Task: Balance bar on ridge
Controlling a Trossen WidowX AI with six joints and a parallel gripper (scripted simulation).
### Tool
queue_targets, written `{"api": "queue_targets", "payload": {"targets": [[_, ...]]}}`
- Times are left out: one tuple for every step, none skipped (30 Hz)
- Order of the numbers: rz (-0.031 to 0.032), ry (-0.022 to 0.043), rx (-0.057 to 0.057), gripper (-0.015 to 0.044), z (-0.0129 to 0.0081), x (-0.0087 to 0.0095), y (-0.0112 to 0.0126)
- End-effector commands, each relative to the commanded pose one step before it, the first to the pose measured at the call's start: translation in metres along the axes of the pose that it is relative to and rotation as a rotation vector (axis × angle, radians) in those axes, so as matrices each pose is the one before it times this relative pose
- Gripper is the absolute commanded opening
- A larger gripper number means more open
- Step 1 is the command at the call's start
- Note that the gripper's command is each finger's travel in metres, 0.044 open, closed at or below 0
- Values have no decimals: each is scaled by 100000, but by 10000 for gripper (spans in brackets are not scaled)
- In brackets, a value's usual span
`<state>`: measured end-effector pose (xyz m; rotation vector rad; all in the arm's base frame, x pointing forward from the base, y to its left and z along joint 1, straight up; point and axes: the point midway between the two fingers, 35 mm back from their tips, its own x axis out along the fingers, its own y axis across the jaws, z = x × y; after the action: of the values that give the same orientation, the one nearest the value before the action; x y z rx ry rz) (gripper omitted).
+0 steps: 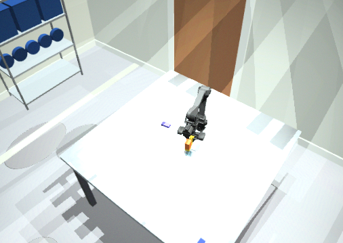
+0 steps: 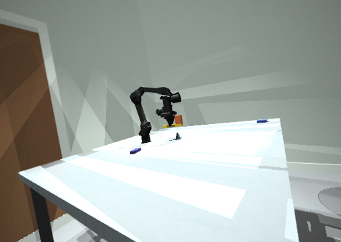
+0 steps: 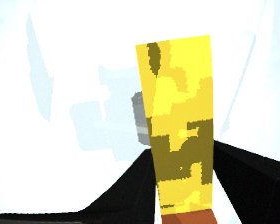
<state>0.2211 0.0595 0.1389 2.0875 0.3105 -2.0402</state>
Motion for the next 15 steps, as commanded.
{"api": "queue_targets", "payload": {"targets": [[47, 113, 52, 0, 57, 578, -178], [-8, 0, -5, 0, 2, 160, -25], [1, 1, -2, 0, -8, 166, 10], [1, 1, -2, 0, -7, 166, 10], [1, 1, -2, 0, -6, 166, 10], [1, 0, -2, 0, -5, 166, 10], [1, 0, -2, 0, -4, 166, 10], [1, 0, -2, 0, -3, 166, 10], [1, 0, -2, 0, -2, 165, 10], [1, 0, -2, 0, 0, 165, 10], [1, 0, -2, 0, 1, 165, 10], [1, 0, -2, 0, 2, 165, 10], [1, 0, -2, 0, 3, 164, 10], [1, -1, -2, 0, 4, 164, 10], [1, -1, -2, 0, 5, 164, 9]]}}
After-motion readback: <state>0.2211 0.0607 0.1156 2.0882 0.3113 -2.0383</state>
